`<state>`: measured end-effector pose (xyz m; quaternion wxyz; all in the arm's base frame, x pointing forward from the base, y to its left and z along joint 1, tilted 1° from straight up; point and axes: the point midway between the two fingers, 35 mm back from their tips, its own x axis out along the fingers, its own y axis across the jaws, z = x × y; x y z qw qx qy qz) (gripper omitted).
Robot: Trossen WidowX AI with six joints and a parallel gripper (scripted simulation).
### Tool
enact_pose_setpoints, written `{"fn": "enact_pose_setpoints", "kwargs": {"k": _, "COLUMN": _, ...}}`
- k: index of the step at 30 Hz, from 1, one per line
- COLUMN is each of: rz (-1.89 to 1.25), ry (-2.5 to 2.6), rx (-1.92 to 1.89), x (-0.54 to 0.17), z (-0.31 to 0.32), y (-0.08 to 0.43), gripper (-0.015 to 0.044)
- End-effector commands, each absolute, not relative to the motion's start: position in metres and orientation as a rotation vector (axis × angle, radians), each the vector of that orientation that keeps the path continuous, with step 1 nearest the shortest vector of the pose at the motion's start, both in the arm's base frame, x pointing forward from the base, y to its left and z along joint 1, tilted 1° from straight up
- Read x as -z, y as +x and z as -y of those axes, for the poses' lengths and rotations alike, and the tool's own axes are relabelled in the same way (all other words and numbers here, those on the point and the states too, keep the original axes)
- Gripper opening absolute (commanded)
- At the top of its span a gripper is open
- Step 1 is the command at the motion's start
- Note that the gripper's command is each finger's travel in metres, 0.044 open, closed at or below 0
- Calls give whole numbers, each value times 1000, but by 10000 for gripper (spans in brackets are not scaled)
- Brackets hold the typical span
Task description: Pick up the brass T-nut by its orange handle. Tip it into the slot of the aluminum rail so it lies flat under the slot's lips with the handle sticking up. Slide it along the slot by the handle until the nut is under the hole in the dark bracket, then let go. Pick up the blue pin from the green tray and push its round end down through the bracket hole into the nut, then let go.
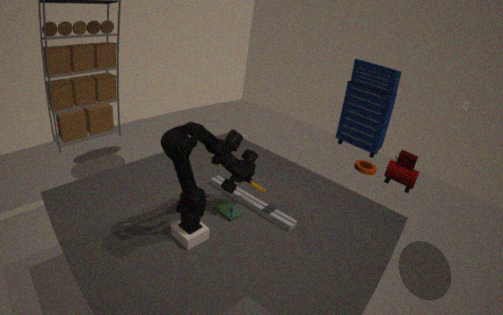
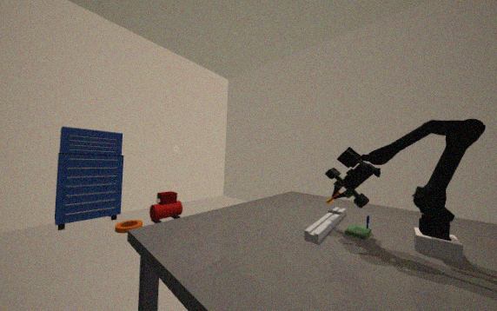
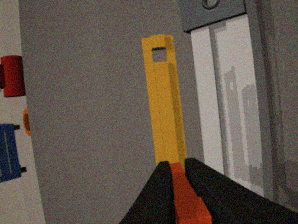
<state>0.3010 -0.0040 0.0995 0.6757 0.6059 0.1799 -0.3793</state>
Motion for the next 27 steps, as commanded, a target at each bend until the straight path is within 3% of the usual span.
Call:
{"fn": "enact_pose_setpoints", "kwargs": {"k": 1, "rz": -402, "ry": 1361, "rx": 861, "x": -92, "z": 4, "y": 301, "gripper": -150}}
{"fn": "enact_pose_setpoints", "kwargs": {"k": 27, "rz": -392, "ry": 1356, "rx": 868, "x": -54, "z": 5, "y": 300, "gripper": -150}}
